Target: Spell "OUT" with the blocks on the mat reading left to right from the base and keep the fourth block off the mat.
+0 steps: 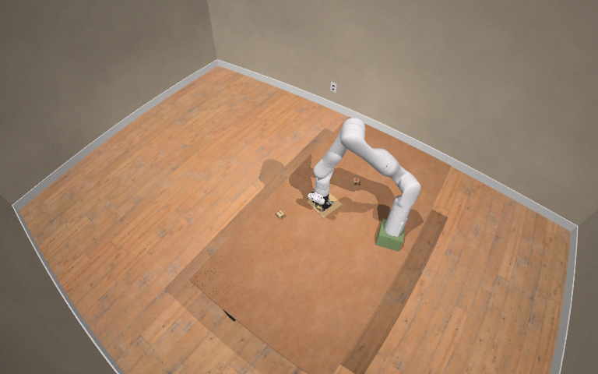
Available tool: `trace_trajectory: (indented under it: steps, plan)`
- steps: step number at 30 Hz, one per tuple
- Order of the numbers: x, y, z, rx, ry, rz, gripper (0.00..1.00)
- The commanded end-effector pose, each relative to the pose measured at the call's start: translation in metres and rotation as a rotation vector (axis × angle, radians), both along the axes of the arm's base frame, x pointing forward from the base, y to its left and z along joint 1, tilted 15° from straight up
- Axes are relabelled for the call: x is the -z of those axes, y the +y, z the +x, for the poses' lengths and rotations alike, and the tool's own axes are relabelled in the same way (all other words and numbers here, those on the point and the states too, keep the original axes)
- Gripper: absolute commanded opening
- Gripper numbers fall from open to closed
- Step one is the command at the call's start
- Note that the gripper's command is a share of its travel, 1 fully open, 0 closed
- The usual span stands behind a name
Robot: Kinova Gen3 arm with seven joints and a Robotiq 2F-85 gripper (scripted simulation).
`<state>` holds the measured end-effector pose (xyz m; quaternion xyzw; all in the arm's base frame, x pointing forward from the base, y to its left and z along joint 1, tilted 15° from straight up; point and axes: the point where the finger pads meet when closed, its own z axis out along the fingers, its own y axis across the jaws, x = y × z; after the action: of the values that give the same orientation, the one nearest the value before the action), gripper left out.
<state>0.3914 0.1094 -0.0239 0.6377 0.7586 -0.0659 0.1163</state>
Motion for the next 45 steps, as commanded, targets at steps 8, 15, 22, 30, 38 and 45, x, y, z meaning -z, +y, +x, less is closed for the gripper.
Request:
trace_trajectory:
  steps: [8, 15, 22, 30, 38, 45]
  plan:
    - [-0.0005, 0.0005, 0.0004, 0.0, -0.001, 0.001, 0.26]
    - [-0.0005, 0.0005, 0.0004, 0.0, -0.001, 0.001, 0.26]
    - [-0.0005, 0.0005, 0.0004, 0.0, -0.001, 0.001, 0.38]
    - [-0.0005, 0.0005, 0.0004, 0.0, -0.001, 0.001, 0.46]
    - [-0.0005, 0.0005, 0.0004, 0.0, -0.001, 0.001, 0.46]
    - [-0.0036, 0.0013, 0.0001, 0.0, -0.001, 0.001, 0.46]
